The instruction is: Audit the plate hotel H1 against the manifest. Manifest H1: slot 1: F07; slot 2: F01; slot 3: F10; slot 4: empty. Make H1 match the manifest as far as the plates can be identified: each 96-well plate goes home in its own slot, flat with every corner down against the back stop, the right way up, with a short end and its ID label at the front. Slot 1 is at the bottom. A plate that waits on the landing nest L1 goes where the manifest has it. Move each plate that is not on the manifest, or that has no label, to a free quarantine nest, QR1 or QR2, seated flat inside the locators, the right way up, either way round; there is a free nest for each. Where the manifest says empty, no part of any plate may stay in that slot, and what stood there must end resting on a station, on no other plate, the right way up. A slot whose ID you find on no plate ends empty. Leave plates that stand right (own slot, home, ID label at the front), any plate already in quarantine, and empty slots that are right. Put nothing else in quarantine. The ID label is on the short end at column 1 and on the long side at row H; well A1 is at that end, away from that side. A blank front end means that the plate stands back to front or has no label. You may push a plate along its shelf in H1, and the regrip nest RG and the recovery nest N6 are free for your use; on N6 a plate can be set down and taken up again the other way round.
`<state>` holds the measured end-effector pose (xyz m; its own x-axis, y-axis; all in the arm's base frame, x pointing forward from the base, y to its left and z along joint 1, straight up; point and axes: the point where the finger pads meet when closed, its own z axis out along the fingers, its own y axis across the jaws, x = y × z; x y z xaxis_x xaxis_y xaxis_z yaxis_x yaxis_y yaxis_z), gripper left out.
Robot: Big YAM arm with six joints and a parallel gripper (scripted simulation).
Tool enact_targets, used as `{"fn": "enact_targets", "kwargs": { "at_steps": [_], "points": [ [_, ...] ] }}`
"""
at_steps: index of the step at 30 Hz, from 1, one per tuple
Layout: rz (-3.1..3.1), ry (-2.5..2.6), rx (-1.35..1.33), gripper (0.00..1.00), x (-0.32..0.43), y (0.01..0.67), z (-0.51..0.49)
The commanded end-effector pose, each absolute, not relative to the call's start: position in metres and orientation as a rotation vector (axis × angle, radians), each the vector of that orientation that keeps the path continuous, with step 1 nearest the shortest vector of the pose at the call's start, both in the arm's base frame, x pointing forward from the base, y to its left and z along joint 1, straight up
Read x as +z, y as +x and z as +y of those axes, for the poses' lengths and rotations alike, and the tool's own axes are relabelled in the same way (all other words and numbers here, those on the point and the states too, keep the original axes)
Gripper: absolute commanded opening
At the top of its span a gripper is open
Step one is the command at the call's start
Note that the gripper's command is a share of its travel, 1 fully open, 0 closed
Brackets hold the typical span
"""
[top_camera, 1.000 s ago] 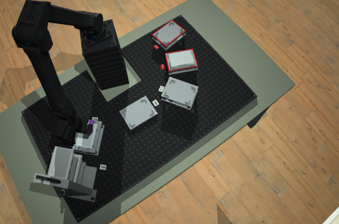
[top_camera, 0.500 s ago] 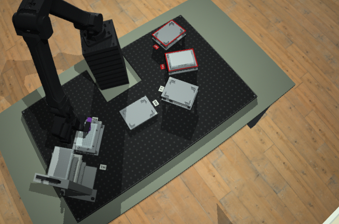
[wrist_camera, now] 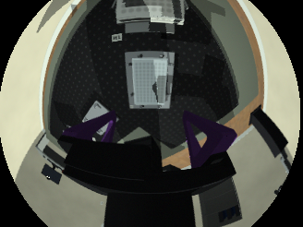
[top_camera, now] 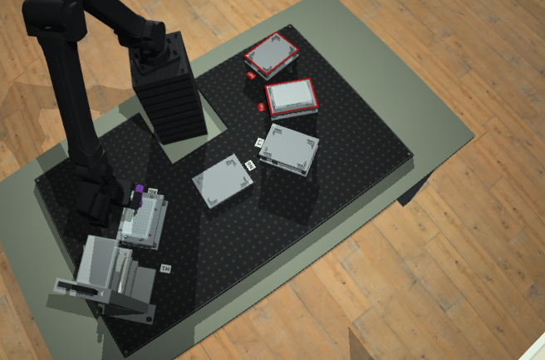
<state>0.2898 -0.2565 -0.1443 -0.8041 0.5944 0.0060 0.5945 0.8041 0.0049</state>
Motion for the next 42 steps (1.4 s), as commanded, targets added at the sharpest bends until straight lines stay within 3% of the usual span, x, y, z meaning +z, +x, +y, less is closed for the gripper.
{"fn": "enact_targets", "kwargs": {
  "at_steps": [1, 42],
  "points": [
    [-3.011, -0.980, 0.010, 1.00, -0.122, 0.295, -0.266],
    [-3.101, -1.018, 0.051, 1.00, -0.096, 0.329, -0.175]
  ]
}}
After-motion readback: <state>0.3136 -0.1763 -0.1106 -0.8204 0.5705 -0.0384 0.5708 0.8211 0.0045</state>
